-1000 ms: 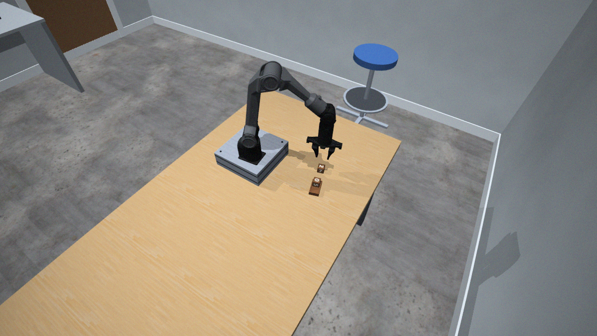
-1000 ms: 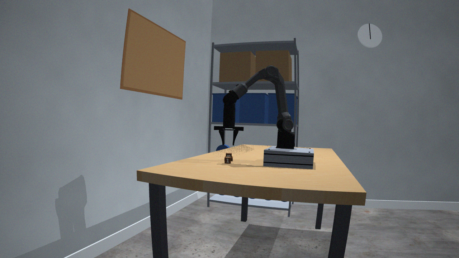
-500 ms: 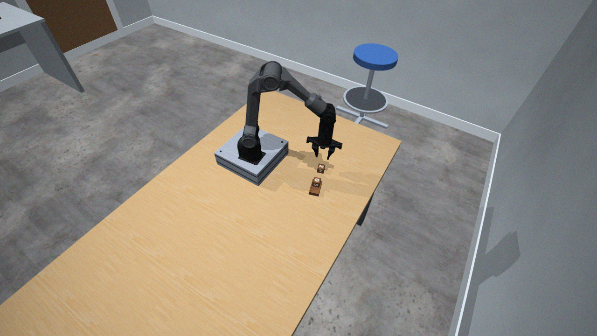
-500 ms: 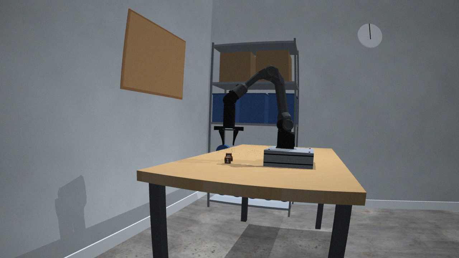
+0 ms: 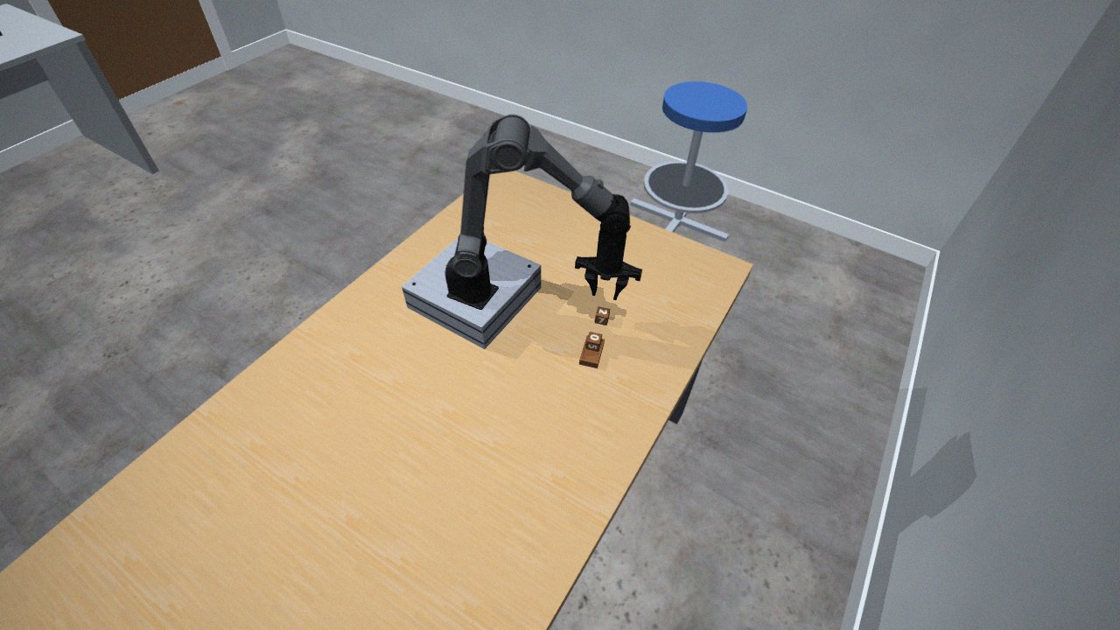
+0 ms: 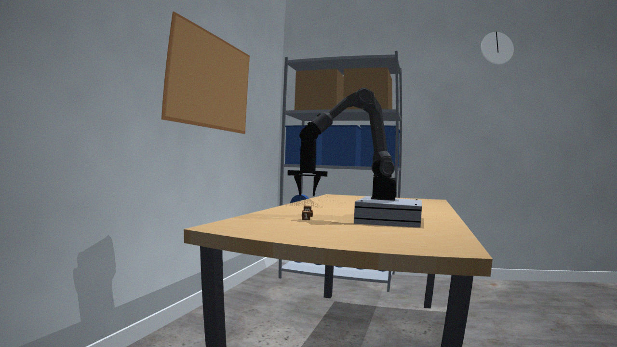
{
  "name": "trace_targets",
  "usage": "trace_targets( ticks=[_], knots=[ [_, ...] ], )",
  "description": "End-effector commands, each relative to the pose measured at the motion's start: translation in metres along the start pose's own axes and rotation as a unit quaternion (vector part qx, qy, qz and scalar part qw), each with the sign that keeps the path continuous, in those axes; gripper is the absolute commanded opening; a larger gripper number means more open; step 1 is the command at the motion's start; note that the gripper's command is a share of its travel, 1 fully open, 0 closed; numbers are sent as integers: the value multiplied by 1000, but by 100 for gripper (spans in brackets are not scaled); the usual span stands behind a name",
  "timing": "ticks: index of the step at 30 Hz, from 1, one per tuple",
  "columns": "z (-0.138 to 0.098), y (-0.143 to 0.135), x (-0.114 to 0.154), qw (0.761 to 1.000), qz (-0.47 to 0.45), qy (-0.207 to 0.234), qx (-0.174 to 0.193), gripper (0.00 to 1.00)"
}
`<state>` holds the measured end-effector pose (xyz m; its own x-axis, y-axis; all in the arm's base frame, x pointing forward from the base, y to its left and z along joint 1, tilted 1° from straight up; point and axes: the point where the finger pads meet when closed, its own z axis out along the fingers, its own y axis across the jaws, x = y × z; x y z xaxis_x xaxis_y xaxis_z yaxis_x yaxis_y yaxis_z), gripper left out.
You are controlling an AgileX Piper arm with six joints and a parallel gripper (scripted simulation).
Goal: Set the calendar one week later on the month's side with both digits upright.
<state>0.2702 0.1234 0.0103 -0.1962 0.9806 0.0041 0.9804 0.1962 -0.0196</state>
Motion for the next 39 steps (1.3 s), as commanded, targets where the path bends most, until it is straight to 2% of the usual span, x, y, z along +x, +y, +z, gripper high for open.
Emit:
trace_targets(
  ticks=[1,39],
  knots=[
    [2,0,0,1000,-1,-1,1,61],
    [46,-1,0,1000,-1,-1,1,61]
  ],
)
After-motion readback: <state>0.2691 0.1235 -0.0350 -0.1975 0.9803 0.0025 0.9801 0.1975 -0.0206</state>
